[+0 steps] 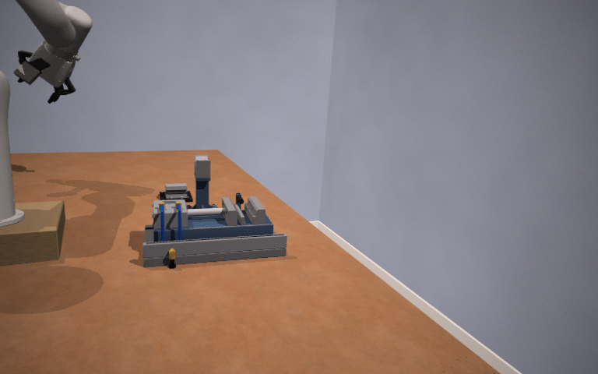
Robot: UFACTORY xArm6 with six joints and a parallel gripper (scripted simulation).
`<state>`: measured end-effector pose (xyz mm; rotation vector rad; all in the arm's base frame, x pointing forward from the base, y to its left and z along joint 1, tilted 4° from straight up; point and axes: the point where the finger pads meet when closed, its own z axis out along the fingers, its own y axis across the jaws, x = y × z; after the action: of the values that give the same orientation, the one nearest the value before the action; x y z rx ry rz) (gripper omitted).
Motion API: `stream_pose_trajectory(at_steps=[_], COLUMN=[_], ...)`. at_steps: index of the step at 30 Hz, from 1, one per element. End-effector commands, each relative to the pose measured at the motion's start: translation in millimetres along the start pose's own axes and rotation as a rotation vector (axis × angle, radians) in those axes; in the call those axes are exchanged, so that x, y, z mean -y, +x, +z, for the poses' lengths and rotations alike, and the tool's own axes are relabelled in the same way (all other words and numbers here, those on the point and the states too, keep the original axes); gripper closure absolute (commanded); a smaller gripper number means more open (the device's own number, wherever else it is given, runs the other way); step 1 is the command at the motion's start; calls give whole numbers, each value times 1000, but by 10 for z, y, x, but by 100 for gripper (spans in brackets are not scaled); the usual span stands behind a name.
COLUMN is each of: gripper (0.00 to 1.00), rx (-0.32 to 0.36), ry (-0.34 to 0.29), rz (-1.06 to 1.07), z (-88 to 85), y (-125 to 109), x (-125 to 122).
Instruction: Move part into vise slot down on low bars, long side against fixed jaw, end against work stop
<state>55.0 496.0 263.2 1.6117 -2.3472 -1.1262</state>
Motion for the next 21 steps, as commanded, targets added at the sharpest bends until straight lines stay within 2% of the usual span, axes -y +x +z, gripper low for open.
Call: stream_pose_trajectory(at_steps=[1, 18, 21], gripper=[0, 0, 0], rx=[3, 3, 1], ry=[0, 0, 40], rz=[-2, -3, -33], z=[-11, -13, -110], y=[-14, -15, -58], x=[-11, -6, 202])
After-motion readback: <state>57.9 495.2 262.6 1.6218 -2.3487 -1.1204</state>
